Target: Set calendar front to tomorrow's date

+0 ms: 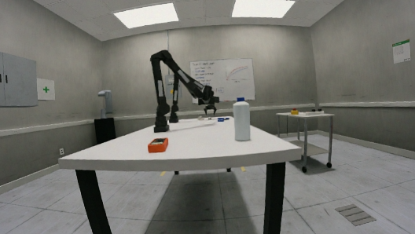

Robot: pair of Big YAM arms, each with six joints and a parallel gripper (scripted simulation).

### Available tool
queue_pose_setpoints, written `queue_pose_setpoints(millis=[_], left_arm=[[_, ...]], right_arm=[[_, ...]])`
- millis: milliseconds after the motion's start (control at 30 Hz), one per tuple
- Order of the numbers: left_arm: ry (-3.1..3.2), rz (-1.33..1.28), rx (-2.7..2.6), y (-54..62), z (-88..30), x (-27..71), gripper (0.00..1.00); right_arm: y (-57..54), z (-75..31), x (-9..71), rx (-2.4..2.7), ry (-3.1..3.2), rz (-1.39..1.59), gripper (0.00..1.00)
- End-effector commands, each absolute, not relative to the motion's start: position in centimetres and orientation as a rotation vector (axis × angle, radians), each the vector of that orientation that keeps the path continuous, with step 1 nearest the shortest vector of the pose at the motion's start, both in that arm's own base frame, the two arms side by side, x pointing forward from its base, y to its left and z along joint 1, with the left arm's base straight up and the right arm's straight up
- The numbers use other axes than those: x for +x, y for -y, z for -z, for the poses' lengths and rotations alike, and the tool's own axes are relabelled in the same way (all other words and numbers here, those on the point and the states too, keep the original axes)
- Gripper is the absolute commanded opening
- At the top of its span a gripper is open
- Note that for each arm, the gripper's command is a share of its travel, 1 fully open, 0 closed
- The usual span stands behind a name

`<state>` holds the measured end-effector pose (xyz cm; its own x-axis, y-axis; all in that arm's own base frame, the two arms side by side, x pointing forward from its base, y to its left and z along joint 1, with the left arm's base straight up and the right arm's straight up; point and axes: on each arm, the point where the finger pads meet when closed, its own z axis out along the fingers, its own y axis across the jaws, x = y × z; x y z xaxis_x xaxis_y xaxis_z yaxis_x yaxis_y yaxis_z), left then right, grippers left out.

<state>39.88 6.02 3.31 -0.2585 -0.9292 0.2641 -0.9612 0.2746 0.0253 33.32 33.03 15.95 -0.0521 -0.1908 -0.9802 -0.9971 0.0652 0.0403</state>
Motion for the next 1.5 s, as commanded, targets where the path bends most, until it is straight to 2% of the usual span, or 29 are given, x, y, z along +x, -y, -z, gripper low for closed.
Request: queue_pose_setpoints(millis=[0,33,67,733,1467], left_arm=[[2.403,-0.258,1.750,-6.2,-4.7,41.0,0.66],[2.445,-0.259,1.698,-6.3,-4.7,40.7,0.55],[2.490,-0.260,1.642,-6.5,-4.6,40.4,0.54],[3.034,-0.231,0.663,-8.6,-5.2,36.3,0.54],[3.146,-0.105,-0.457,-10.2,-5.2,32.1,0.54]], right_arm=[[-34.7,-18.5,34.6,-1.310,-1.321,-1.084,1.00],[-34.9,-18.6,34.6,-1.309,-1.313,-1.087,1.00],[-35.1,-18.8,34.6,-1.305,-1.308,-1.095,1.00],[-40.8,-21.3,33.5,-1.323,-1.197,-1.199,1.00],[-44.9,-20.7,31.6,-1.406,-1.153,-1.243,1.00]])
